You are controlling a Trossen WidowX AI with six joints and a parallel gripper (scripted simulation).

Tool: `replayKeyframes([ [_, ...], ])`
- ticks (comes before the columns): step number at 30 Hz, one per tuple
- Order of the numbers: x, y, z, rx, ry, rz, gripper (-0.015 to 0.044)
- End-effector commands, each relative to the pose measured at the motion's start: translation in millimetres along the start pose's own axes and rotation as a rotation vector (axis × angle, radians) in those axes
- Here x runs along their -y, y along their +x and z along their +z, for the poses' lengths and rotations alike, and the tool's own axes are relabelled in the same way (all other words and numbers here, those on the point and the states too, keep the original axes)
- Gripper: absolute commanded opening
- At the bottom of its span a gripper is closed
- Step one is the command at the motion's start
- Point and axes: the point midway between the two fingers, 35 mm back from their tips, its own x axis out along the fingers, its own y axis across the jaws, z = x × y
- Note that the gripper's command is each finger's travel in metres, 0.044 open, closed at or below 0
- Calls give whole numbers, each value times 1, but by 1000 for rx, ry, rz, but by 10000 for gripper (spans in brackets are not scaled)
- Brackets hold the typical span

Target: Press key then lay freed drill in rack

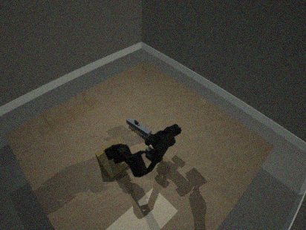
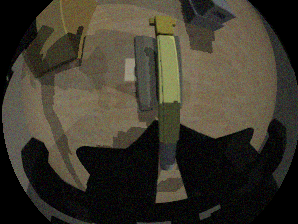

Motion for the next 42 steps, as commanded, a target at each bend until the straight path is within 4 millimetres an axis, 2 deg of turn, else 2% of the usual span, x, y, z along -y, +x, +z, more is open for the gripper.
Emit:
replayKeyframes([
  [1,-2,5,2,6,-8,2,0],
  [28,-1,33,1,5,-8,2,0],
  [42,-3,37,5,5,-8,2,0],
])
